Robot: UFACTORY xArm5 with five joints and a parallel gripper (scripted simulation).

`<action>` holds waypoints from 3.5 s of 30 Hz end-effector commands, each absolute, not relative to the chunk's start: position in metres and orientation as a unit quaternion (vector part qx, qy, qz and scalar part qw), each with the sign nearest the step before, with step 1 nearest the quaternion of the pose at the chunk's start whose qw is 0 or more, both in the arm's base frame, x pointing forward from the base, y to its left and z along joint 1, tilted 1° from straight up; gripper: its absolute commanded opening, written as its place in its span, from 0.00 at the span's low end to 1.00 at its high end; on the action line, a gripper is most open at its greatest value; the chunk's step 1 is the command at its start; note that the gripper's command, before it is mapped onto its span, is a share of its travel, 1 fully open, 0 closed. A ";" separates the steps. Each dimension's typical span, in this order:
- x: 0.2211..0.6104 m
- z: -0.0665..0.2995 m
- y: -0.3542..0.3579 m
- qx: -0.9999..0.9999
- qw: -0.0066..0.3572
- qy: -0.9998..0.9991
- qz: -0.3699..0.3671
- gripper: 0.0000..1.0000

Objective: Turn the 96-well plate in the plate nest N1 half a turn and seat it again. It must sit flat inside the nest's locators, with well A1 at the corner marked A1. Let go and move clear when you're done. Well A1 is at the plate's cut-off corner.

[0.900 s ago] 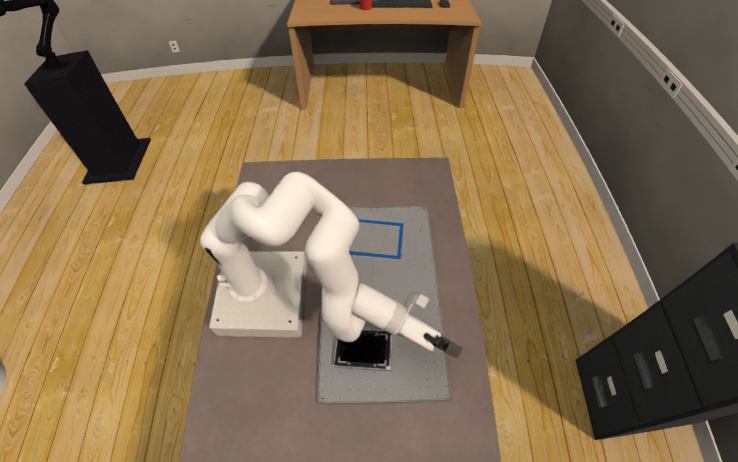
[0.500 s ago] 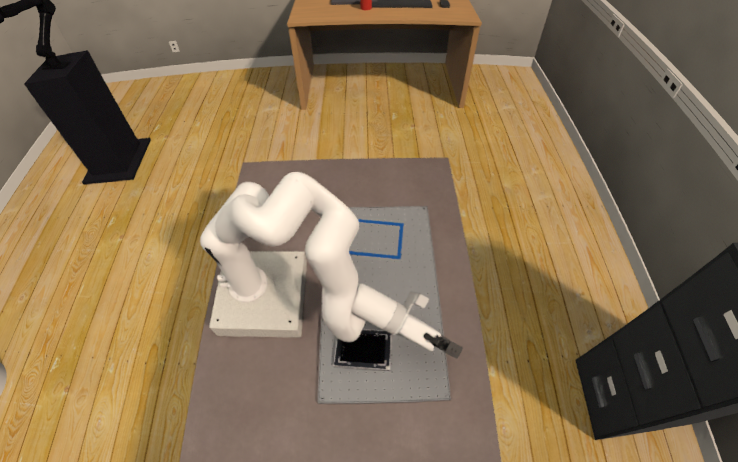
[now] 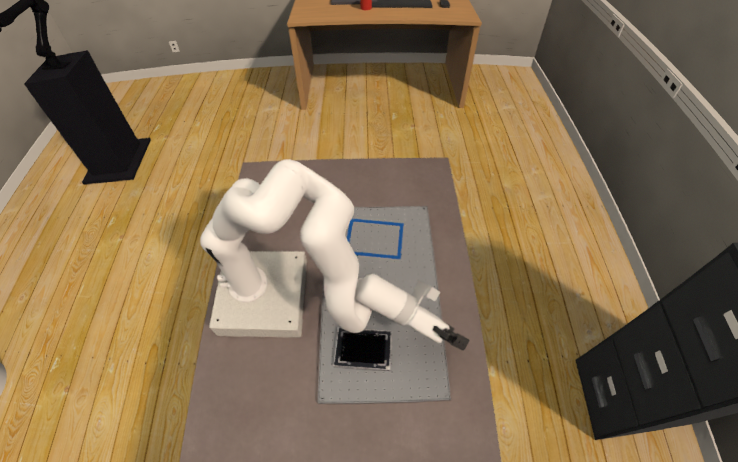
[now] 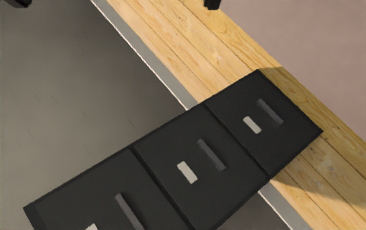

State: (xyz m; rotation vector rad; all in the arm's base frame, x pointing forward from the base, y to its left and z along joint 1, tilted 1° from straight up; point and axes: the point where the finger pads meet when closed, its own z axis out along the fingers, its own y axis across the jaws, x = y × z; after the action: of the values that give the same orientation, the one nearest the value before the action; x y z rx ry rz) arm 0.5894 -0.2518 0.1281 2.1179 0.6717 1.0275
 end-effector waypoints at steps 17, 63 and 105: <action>0.603 0.149 -0.180 0.903 0.184 0.200 0.333 1.00; 0.503 0.208 -0.050 0.990 0.019 0.068 0.122 1.00; 0.403 0.194 -0.062 0.998 0.000 -0.067 0.008 1.00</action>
State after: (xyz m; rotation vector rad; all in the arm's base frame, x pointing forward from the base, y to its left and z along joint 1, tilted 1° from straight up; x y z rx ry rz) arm 0.4050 -0.0514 0.2016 3.1337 -0.2114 0.0175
